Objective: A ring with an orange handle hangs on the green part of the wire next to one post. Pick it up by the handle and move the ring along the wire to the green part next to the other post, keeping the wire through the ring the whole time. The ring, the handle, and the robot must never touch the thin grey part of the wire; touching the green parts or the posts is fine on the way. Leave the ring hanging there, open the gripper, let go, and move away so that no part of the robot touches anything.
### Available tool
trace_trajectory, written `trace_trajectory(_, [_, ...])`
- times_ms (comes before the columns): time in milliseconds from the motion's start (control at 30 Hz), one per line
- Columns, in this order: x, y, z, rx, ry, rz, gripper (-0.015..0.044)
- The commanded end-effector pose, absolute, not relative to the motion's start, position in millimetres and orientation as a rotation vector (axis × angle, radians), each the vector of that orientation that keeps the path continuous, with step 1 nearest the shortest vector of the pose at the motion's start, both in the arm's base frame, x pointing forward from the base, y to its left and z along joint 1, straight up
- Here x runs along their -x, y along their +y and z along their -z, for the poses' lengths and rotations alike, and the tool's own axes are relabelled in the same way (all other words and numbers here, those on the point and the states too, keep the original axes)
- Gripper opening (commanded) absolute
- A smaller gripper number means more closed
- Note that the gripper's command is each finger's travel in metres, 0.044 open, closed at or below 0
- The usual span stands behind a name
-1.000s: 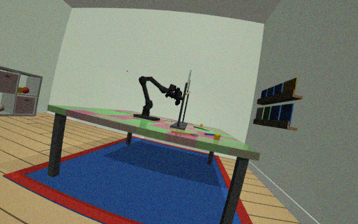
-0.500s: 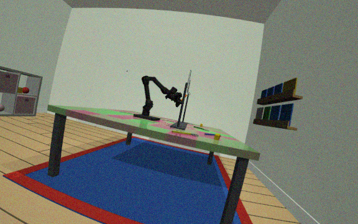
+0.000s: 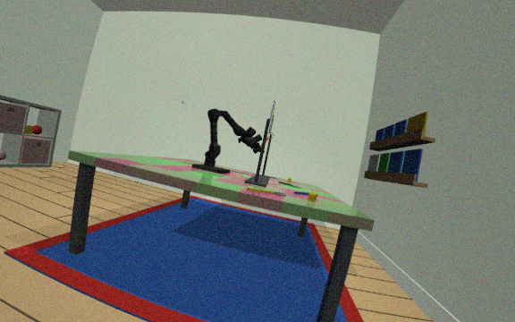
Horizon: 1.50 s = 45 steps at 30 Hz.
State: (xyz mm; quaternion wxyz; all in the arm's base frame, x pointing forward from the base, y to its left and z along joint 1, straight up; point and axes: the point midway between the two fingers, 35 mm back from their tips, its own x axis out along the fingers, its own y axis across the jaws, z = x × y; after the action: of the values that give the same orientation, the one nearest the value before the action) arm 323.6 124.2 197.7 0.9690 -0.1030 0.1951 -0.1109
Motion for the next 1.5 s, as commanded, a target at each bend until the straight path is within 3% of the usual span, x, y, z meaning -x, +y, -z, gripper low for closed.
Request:
trace_trajectory(0, [-325, 139, -195, 0.137, 0.402, 0.203, -0.015])
trace_trajectory(1467, [-328, 201, -195, -0.011, 0.406, 0.169, -0.015])
